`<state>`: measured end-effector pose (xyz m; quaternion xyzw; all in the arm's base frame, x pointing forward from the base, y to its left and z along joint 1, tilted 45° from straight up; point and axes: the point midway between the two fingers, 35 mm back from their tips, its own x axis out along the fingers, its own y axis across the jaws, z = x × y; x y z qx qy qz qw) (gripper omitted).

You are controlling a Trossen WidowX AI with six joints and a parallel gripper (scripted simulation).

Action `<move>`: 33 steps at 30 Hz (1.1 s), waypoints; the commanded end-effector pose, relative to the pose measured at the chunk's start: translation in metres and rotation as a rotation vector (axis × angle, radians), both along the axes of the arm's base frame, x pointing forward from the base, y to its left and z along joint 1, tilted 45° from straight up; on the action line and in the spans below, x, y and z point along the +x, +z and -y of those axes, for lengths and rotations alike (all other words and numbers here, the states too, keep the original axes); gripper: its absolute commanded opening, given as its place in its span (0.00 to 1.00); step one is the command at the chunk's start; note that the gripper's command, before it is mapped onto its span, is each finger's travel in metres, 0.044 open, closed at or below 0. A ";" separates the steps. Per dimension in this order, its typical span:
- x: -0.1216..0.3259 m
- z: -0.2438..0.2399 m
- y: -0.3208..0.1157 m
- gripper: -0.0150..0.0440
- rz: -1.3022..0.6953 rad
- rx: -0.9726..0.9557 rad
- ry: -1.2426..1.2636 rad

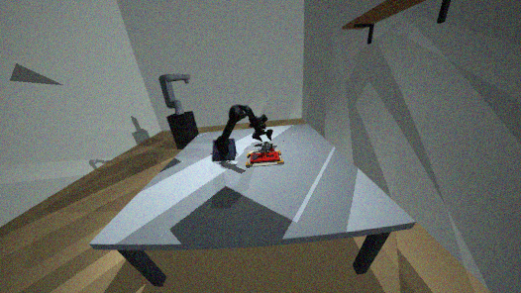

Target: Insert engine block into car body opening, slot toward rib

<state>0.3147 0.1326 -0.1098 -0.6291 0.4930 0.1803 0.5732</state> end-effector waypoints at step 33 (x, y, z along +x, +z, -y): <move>0.001 -0.004 0.043 1.00 -0.768 -0.464 0.377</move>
